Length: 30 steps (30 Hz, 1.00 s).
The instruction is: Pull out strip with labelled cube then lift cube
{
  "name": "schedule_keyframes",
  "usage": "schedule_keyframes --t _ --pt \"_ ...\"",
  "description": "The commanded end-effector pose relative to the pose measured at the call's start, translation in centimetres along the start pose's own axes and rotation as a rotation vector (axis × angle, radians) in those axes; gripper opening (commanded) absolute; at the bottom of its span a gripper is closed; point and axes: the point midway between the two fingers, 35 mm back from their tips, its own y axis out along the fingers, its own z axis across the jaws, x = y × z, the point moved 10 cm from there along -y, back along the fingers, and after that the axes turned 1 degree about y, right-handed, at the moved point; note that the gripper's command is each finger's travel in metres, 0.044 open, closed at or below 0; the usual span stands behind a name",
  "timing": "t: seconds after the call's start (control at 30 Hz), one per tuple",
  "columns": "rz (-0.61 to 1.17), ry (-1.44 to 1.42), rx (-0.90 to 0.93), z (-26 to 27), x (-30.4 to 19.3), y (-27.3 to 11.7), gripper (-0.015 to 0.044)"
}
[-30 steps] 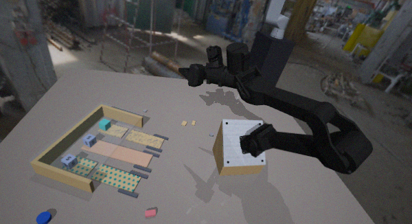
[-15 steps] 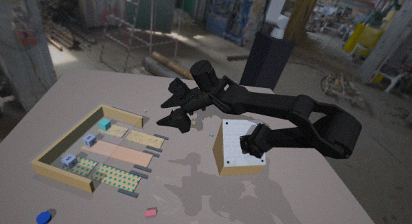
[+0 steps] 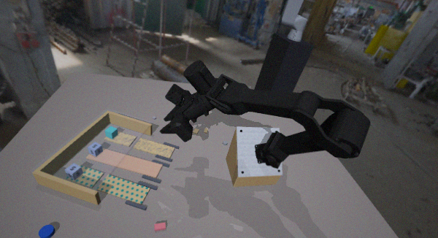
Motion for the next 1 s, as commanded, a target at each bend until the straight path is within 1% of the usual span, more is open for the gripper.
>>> schedule_keyframes --t 0.0,0.23,0.43,0.5,0.97 --pt "0.129 0.030 -0.017 0.2 1.9 2.3 0.0190" --pt "0.442 0.101 -0.060 1.1 4.0 7.9 0.0006" --pt "0.724 0.143 -0.109 2.4 4.2 12.7 0.0000" --pt "0.786 0.150 -0.121 2.7 4.0 13.6 0.0000" --pt "0.793 0.150 -0.123 2.7 3.1 14.6 0.0000"
